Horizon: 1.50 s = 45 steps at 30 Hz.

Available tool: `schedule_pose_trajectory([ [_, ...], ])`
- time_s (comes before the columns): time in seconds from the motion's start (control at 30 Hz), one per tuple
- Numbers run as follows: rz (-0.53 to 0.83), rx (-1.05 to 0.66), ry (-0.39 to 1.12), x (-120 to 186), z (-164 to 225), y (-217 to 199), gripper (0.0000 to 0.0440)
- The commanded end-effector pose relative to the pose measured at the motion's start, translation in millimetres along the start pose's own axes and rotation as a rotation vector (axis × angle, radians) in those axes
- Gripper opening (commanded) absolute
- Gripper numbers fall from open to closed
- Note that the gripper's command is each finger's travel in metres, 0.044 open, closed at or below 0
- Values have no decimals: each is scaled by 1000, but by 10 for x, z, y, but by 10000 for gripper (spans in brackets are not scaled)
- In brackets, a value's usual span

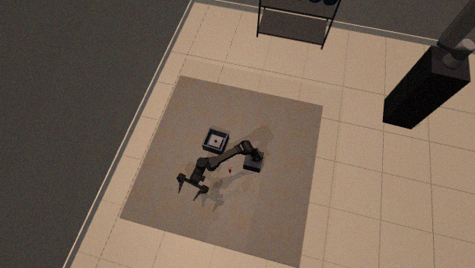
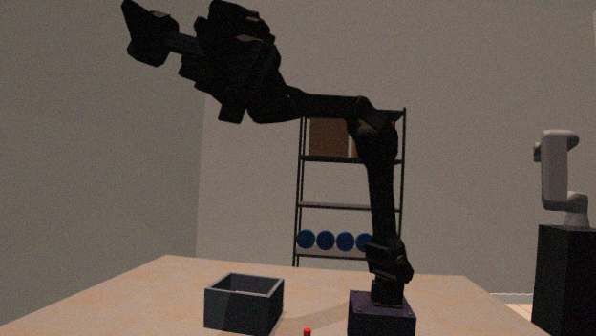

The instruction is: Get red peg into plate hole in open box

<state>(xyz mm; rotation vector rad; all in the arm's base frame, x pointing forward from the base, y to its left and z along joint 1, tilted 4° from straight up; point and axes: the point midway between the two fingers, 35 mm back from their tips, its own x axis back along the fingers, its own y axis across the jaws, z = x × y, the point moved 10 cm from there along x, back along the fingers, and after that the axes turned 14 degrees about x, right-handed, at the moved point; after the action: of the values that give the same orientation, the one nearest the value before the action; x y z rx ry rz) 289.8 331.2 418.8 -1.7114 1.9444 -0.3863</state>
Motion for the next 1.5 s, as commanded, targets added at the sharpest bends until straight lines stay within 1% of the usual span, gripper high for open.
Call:
schedule_pose_trajectory([
  [0.0,13,-86,60,21,74,89,440],
  [0.3,64,-328,249,134,298,326,440],
  [0.63,143,-583,469,358,540,581,440],
  [1.07,293,-892,761,759,819,908,440],
  [1.47,481,-1151,1028,1193,1020,1203,440],
])
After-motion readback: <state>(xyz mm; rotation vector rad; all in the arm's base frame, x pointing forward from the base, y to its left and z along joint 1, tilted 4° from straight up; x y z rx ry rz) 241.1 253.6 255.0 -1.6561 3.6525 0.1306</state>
